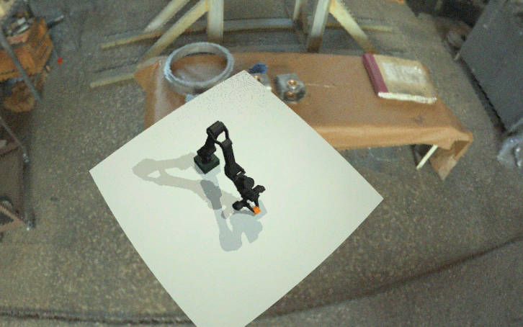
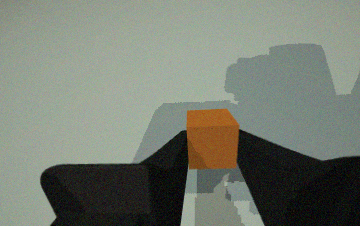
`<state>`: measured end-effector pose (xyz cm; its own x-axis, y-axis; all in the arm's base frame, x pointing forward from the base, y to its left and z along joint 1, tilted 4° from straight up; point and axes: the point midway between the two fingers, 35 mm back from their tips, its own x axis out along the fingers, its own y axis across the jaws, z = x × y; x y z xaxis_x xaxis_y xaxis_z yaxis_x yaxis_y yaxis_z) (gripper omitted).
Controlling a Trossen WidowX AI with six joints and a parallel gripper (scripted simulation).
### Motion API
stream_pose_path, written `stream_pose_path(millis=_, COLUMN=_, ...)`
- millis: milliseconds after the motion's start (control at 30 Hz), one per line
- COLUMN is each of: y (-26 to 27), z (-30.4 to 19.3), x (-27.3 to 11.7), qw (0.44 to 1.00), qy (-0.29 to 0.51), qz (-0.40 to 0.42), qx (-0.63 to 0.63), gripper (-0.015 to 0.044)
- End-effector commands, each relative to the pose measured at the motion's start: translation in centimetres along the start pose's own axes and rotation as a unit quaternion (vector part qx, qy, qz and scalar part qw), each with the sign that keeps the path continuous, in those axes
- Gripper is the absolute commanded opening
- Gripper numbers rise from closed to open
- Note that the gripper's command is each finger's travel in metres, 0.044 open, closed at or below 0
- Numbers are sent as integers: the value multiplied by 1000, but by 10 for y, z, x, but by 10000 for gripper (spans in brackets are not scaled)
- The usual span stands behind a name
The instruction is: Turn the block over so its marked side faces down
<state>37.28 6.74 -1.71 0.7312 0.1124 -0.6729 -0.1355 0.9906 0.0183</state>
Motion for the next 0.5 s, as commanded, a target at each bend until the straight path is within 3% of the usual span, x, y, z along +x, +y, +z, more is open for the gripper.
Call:
stream_pose_path(millis=0, y=-1, z=-9, x=0, qw=1000, qy=-20, qz=-2, qx=1, gripper=0)
stream_pose_path(millis=467, y=-1, z=-13, x=-13, qw=995, qy=-98, qz=-2, qx=3, gripper=0)
